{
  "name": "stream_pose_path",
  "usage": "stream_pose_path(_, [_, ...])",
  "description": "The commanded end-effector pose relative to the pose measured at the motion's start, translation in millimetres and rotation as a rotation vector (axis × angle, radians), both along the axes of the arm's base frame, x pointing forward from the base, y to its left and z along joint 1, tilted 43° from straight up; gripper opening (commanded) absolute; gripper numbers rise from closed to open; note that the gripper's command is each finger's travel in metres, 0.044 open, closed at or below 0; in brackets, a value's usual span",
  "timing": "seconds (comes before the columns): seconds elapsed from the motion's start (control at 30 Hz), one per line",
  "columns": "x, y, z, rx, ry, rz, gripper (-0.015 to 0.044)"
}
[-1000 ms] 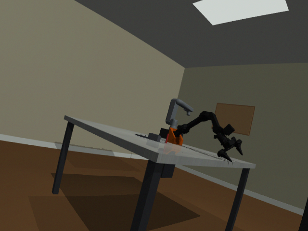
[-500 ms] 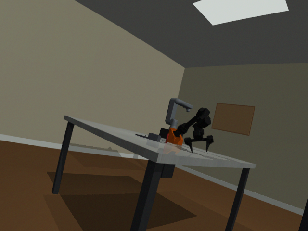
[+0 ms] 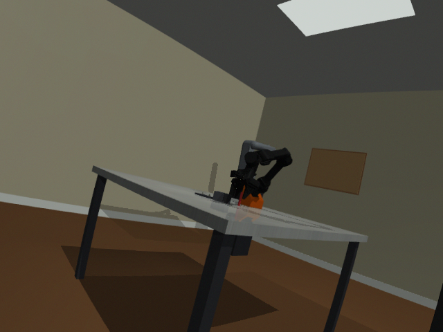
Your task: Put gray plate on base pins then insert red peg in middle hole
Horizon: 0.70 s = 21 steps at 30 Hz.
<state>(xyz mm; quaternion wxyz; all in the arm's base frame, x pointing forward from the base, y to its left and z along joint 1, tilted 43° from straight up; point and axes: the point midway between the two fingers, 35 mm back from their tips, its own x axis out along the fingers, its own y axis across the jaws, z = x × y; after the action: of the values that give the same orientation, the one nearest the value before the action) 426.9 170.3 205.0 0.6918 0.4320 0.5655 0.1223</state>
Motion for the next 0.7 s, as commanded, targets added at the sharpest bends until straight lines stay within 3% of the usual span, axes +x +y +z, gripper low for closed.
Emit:
stream_pose_path(0.0, [-7.9,-58.7,-28.3,0.007,0.212,-0.147,0.0440])
stream_pose_path(0.33, [-77.3,-195.1,-69.5,0.187,0.844,-0.591,0.0440])
stream_pose_path(0.67, [-82.5,-200.5,-71.2,0.208,0.888,-0.621,0.0440])
